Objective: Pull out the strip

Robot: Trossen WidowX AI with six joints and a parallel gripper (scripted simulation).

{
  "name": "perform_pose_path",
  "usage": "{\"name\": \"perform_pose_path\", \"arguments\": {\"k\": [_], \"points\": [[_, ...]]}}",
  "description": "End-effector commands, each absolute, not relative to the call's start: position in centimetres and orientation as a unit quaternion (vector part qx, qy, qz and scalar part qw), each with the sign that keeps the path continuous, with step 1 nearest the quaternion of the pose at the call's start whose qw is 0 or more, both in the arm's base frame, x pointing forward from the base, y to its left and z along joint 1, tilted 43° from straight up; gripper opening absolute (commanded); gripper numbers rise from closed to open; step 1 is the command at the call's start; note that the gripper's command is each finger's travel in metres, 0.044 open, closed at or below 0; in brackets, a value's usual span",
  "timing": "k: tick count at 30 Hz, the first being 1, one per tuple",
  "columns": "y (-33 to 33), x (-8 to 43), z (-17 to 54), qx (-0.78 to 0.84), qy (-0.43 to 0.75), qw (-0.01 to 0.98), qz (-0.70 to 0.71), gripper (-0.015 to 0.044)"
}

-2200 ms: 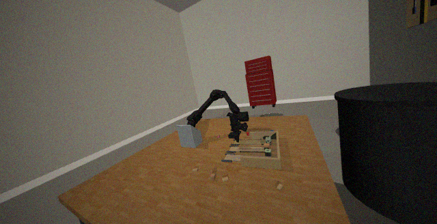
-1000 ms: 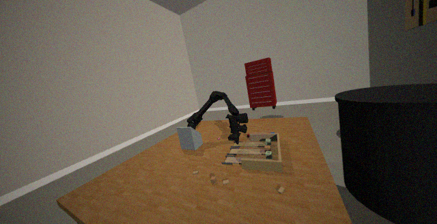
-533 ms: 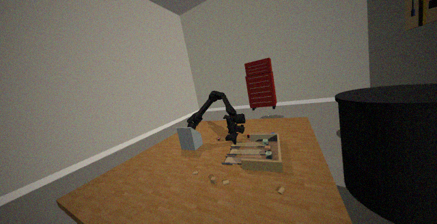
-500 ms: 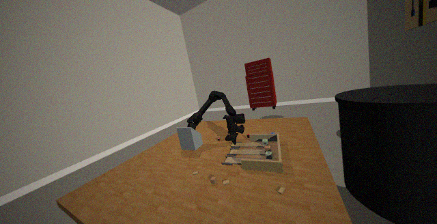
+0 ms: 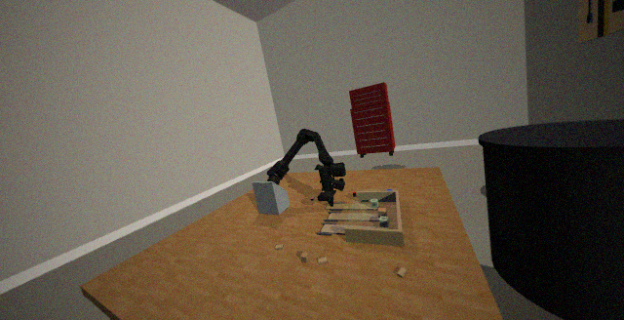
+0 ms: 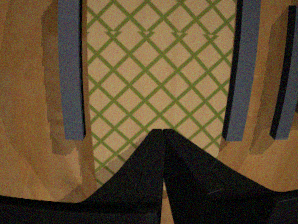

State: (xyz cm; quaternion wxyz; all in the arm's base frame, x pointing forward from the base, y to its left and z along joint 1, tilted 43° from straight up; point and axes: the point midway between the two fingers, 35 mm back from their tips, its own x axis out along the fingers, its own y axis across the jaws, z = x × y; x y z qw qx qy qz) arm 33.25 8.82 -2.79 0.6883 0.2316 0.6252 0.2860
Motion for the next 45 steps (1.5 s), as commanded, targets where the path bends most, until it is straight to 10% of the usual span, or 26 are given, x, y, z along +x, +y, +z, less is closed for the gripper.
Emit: {"name": "perform_pose_path", "arguments": {"k": [1, 45], "points": [[9.1, 31.7, -3.4, 0.233, 0.636, 0.677, 0.288, 0.0000], [8.9, 26.6, -3.9, 0.234, 0.637, 0.676, 0.287, 0.0000]]}}
